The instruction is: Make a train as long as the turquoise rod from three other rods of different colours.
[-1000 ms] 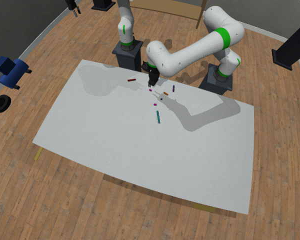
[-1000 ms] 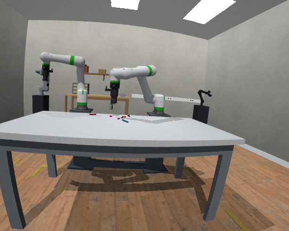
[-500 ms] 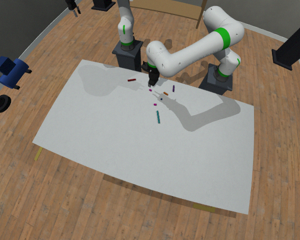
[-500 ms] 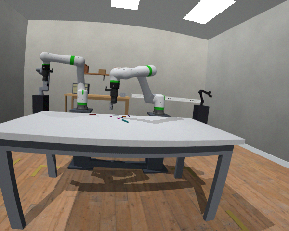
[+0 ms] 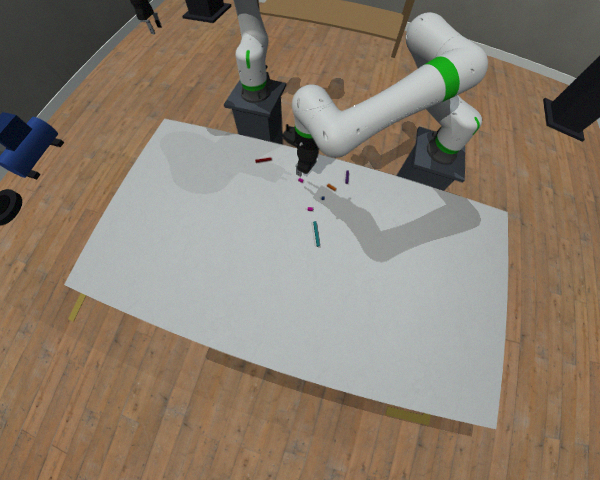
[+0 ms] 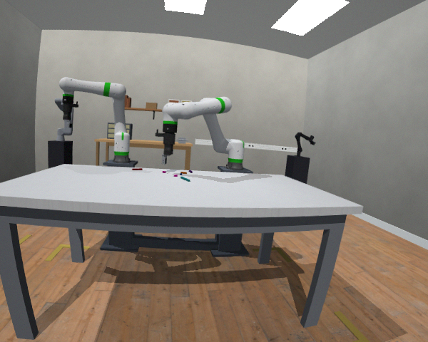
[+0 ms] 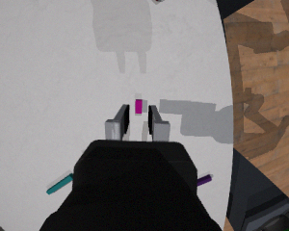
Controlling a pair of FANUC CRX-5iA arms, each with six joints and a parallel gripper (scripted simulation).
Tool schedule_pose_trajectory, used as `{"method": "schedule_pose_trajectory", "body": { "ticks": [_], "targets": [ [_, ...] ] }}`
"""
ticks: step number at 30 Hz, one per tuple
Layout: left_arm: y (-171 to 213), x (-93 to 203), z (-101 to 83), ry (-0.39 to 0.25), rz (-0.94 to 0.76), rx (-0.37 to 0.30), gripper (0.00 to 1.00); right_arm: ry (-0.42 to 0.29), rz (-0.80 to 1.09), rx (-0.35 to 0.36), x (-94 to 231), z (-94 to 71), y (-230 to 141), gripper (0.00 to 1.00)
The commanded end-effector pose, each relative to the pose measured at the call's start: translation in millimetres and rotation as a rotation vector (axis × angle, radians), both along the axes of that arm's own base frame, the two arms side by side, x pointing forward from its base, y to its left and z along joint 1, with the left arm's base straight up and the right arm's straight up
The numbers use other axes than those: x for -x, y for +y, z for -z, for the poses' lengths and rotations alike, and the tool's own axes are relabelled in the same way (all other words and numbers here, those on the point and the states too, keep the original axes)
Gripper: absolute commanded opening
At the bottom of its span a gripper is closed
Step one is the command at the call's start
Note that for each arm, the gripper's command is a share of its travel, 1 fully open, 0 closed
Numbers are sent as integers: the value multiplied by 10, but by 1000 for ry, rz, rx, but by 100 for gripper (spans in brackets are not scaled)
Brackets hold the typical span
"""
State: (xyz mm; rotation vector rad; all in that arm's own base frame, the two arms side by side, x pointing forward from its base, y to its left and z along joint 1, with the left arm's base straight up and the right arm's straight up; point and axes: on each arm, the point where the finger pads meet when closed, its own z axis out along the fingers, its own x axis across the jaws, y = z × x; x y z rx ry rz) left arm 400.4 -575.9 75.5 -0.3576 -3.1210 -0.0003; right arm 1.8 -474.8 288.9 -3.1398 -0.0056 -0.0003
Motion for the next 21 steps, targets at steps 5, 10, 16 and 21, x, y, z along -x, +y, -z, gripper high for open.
{"method": "schedule_pose_trajectory", "body": {
  "ticks": [5, 10, 16, 21],
  "targets": [
    [-6, -6, 81, -1, 0, 2, 54, 0, 0, 2, 1, -8, -2, 100],
    [-7, -8, 160, -1, 0, 2, 54, 0, 0, 2, 1, -8, -2, 100],
    [-8, -10, 222, -1, 0, 2, 54, 0, 0, 2, 1, -8, -2, 100],
    [-10, -12, 290, -1, 0, 2, 54, 0, 0, 2, 1, -8, -2, 100]
  ]
}}
